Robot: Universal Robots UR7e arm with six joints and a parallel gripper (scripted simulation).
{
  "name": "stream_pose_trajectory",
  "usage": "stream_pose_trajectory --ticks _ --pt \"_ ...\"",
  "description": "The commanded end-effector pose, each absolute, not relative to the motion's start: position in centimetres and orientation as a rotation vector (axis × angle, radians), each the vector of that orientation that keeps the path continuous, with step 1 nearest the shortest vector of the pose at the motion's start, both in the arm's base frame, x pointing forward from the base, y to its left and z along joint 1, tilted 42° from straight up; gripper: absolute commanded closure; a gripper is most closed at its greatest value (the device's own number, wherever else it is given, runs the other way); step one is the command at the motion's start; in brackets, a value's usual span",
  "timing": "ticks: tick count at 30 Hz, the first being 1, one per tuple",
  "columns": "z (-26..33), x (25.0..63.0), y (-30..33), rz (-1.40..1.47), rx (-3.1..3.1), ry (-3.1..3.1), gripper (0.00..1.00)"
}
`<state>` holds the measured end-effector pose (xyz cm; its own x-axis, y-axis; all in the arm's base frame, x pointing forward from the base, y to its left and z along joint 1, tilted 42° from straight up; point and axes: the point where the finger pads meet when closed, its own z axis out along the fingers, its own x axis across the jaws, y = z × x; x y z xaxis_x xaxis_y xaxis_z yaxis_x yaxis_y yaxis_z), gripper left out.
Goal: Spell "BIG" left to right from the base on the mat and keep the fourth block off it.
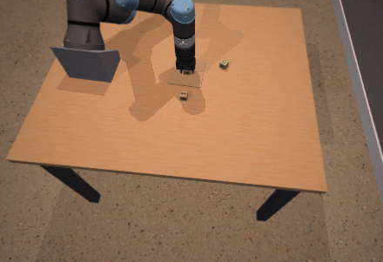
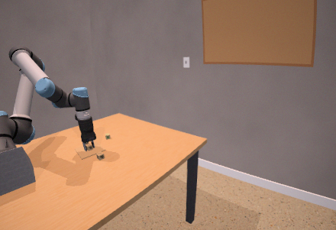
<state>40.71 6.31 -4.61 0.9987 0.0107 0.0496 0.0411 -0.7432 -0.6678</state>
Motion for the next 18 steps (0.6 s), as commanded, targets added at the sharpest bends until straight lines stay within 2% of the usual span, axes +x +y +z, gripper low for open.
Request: stream_pose_trajectory --ticks 1,18 --pt "-4.7 40.6 6.4 -0.052 -2.406 -0.035 0.13" --pt "-2.1 40.7 4.0 -0.059 -2.411 -0.036 0.13"
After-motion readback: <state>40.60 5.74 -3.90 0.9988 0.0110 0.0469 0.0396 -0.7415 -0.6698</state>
